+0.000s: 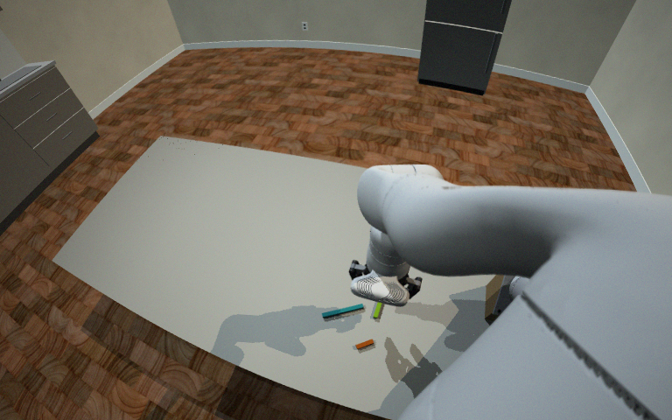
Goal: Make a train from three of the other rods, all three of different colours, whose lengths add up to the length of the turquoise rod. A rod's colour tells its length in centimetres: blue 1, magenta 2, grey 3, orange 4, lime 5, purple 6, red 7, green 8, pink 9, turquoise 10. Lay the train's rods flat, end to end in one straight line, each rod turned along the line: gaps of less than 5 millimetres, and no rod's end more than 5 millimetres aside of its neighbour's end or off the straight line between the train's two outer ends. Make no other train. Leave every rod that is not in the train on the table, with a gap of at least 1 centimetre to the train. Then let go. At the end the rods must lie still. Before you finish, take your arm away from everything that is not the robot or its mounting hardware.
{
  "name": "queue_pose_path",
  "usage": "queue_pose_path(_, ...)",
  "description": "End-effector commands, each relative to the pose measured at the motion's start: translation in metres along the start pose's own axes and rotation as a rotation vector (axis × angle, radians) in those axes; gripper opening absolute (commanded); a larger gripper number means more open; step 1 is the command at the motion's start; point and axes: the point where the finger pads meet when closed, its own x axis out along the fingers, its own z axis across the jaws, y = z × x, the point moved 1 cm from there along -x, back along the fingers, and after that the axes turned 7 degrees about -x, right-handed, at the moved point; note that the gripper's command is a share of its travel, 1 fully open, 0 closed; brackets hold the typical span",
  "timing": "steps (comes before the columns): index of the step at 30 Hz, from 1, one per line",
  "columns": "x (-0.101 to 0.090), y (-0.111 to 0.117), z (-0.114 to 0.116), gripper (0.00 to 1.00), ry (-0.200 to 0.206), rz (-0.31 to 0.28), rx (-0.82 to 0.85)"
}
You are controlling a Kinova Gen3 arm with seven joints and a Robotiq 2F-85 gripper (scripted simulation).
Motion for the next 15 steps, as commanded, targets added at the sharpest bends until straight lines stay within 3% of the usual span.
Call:
queue_pose_path(1, -0.001, 0.000, 0.000, 1.00, -0.001, -0.001, 0.000)
queue_pose_path(9, -0.005, 0.000, 0.000, 1.00, -0.001, -0.001, 0.000)
queue_pose_path(15, -0.027, 0.000, 0.000, 1.00, -0.001, -0.001, 0.000)
